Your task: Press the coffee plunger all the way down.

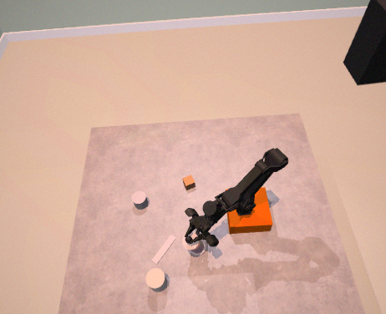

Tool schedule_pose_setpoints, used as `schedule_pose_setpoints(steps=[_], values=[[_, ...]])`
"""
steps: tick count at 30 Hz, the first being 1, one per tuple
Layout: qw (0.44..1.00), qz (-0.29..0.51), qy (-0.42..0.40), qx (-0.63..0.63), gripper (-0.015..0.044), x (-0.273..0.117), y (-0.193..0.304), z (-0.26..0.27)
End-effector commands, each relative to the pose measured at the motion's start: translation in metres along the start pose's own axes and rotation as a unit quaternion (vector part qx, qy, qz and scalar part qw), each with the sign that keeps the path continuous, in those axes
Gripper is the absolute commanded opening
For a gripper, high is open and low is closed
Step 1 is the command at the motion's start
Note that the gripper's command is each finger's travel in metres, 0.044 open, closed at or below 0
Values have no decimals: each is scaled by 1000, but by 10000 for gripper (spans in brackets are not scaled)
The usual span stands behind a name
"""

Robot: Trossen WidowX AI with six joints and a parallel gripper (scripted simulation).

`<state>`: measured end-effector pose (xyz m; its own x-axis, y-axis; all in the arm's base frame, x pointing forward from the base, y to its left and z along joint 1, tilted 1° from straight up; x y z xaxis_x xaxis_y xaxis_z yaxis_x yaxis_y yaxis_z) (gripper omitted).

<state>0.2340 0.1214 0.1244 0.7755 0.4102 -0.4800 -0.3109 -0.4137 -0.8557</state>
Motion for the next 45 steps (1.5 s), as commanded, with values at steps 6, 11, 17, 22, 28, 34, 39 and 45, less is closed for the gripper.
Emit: schedule_pose_setpoints(steps=[6,11,17,22,28,34,39,45], values=[[1000,11,-2,5,128,4,4,1],[1000,0,0,0,128,1,-1,0],[1000,0,0,0,181,1,-1,0],[1000,0,0,0,312,1,-1,0],[1000,0,0,0,440,1,-1,0],[1000,2,0,1,440,-8,-11,-3],[1000,10,-2,3,440,-55,-40,-11],[1000,13,-2,5,440,-76,-45,-13]])
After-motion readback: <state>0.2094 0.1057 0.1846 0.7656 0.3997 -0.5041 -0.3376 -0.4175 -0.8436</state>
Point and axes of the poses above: the point midway between the two fingers, 35 mm back from their tips, its own x axis out along the fingers, its own z axis across the jaws, y = z × x, the point moved 3 cm from there along -x, back along the fingers, and after that the axes turned 13 degrees about -x, right-handed, at the moved point
